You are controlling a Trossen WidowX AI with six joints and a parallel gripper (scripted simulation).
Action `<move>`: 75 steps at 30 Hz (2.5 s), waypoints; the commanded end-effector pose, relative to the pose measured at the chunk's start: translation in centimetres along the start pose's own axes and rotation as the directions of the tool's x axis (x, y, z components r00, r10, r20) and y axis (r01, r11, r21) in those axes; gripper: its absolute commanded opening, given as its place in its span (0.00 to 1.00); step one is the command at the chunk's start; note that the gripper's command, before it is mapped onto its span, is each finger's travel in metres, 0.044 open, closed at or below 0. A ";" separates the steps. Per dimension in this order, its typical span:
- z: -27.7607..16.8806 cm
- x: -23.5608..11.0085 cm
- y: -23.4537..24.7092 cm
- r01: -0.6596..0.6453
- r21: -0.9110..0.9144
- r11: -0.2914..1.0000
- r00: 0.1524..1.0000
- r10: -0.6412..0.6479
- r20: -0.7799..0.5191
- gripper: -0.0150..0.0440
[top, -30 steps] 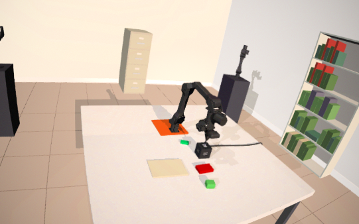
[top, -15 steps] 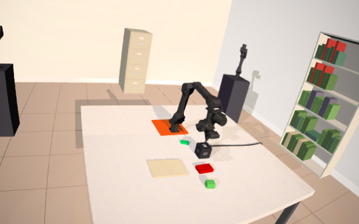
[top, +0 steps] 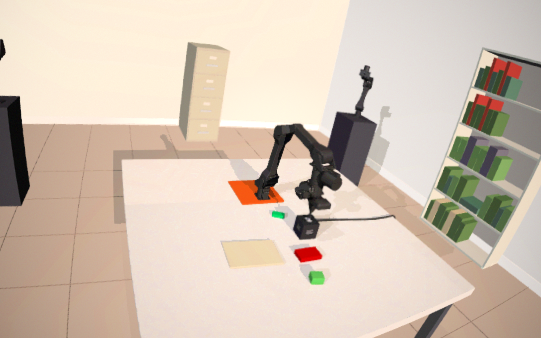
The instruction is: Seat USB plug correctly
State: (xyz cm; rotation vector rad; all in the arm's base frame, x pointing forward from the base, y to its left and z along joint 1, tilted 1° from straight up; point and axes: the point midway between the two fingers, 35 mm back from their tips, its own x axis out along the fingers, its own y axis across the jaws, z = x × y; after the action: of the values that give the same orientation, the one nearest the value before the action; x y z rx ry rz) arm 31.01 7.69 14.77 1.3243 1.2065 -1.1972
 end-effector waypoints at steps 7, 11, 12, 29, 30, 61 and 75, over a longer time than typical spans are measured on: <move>0.0 0.1 0.0 -0.002 -0.006 1.000 1.000 0.002 -0.004 0.25; 0.0 0.2 0.0 -0.002 -0.006 1.000 1.000 0.002 -0.004 0.25; 0.0 0.2 0.0 -0.002 -0.006 1.000 1.000 0.002 -0.004 0.25; 0.0 0.4 0.0 -0.002 -0.006 1.000 1.000 0.002 -0.004 0.25; 0.0 0.4 0.0 -0.002 -0.006 1.000 1.000 0.002 -0.004 0.25; 0.0 0.8 0.0 -0.002 -0.006 1.000 1.000 0.002 -0.004 0.25; 0.0 0.9 0.0 -0.002 -0.006 1.000 1.000 0.002 -0.004 0.25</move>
State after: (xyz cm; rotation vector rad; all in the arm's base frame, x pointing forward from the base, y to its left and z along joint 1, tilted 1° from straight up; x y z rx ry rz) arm 31.03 7.68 13.93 1.3256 1.2059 -1.1953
